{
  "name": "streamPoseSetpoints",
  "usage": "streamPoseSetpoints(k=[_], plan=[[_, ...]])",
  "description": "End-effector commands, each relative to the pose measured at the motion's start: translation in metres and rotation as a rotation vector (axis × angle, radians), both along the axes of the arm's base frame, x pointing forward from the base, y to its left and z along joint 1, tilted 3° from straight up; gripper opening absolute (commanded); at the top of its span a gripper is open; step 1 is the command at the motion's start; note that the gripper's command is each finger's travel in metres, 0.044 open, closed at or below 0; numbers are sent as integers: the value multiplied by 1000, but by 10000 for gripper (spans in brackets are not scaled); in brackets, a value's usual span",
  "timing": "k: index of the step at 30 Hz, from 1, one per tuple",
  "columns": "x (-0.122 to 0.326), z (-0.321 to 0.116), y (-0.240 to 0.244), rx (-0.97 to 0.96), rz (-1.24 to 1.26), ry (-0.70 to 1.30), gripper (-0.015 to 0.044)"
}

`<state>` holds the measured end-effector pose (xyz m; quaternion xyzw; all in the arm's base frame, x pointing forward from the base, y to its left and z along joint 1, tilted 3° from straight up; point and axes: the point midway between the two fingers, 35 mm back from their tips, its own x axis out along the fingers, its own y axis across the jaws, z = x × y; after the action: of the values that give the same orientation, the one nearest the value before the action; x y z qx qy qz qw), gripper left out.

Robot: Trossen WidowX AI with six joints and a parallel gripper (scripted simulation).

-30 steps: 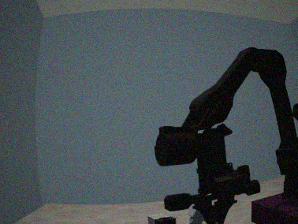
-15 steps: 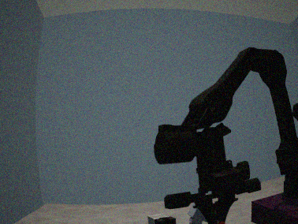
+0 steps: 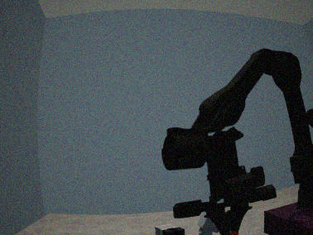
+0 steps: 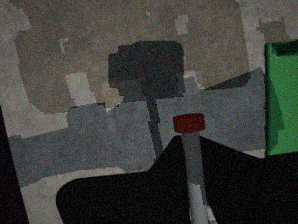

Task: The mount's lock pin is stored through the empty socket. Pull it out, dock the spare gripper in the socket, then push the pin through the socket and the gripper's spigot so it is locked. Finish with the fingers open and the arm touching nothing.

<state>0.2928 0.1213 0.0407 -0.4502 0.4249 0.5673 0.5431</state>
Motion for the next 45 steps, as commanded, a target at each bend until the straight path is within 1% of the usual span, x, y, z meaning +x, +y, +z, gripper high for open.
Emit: streamPoseSetpoints(k=[1, 45], plan=[[1, 2, 4, 3, -2, 0, 0], [-1, 5, 37, -5, 1, 7, 0]])
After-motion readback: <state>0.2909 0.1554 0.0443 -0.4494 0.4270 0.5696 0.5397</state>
